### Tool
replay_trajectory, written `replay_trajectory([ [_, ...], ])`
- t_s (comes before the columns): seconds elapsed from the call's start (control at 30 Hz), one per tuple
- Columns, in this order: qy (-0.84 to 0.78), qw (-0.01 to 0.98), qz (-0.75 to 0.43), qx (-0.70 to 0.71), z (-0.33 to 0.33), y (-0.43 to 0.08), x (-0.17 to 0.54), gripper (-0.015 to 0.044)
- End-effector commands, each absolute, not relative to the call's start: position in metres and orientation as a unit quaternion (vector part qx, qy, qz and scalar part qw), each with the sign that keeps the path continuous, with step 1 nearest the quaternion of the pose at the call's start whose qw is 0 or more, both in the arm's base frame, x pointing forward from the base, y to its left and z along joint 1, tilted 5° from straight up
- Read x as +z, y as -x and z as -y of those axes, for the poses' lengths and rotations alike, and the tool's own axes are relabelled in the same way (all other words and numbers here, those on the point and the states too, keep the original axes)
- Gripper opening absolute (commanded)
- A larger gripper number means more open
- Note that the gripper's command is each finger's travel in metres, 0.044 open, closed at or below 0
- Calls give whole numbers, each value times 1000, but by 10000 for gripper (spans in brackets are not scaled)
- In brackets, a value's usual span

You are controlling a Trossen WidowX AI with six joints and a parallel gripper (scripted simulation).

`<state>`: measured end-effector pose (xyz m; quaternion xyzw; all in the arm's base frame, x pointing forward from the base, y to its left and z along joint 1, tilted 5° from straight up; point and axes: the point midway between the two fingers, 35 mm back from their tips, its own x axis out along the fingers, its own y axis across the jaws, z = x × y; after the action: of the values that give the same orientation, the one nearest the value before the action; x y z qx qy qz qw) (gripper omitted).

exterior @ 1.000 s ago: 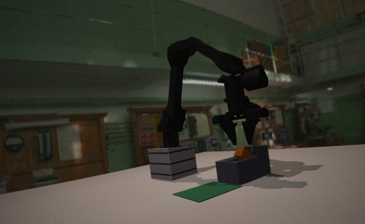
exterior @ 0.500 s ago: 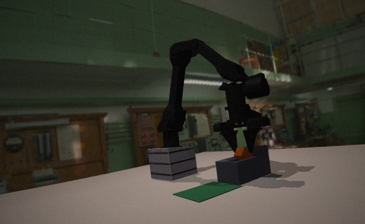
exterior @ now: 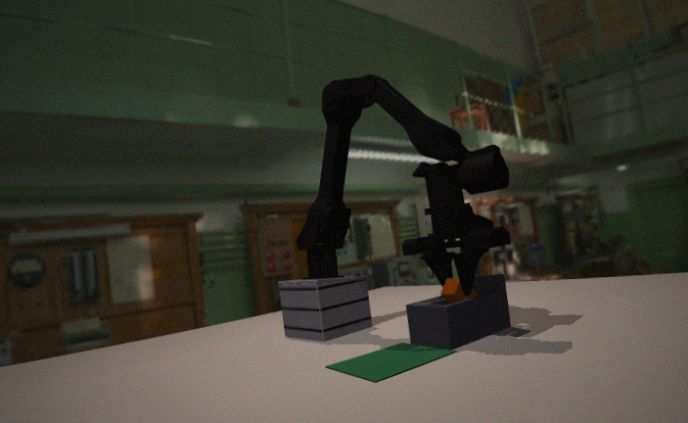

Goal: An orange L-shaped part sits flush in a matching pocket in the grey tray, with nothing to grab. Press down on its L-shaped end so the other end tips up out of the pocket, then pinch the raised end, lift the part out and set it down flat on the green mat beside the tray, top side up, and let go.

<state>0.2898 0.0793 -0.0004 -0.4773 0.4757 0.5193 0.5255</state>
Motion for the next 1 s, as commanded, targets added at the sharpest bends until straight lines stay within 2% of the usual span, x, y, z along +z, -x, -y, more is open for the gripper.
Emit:
replay_trajectory([
  [0.0,477,525,-476,519,-79,-290,0,102],
  [0.2,477,525,-476,519,-79,-290,0,62],
  [0.3,477,525,-476,519,-79,-290,0,0],
  [0.97,477,526,-477,518,-77,-290,21,0],
])
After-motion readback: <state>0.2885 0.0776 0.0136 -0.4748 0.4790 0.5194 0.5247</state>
